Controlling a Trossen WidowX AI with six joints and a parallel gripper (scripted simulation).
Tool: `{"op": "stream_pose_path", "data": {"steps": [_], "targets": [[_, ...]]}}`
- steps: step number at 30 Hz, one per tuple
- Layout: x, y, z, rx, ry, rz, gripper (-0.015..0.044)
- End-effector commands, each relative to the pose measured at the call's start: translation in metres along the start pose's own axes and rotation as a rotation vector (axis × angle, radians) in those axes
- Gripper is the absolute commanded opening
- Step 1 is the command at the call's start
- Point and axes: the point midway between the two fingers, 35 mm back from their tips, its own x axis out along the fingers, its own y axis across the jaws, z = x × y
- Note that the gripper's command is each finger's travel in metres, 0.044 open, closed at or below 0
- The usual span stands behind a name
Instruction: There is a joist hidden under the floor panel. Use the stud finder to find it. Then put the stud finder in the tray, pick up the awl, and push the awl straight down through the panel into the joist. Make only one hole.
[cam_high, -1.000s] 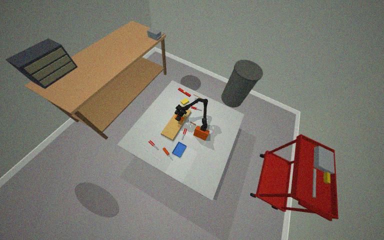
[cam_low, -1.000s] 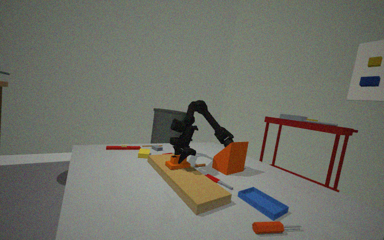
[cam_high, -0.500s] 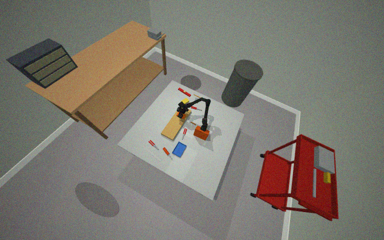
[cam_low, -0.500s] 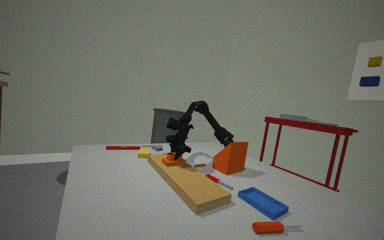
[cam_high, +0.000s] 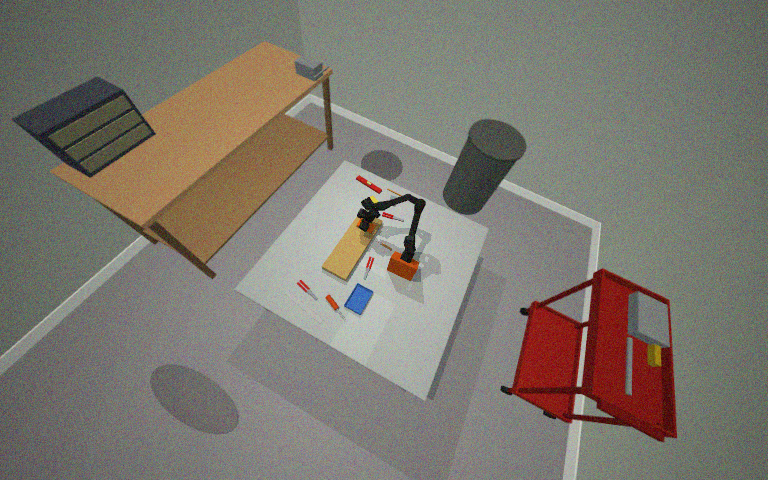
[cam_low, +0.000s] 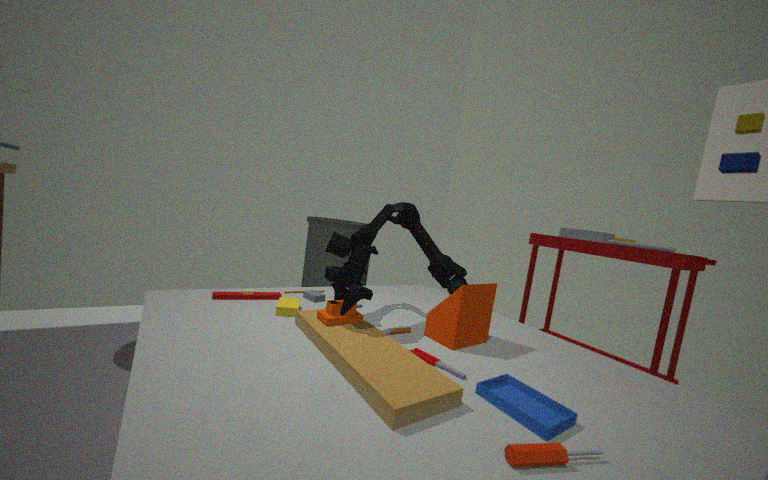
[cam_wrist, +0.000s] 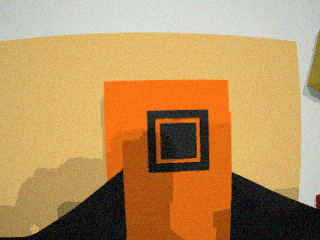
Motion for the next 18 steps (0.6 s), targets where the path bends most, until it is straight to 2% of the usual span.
{"op": "stream_pose_path", "data": {"steps": [1, 10, 18], "targets": [[0.0, -0.018, -0.001, 0.012, 0.001, -0.008, 0.0], [-0.001, -0.045, -0.001, 0.012, 0.001, -0.009, 0.0], [0.0, -0.04, 0.0, 0.007, -0.001, -0.005, 0.0]]}}
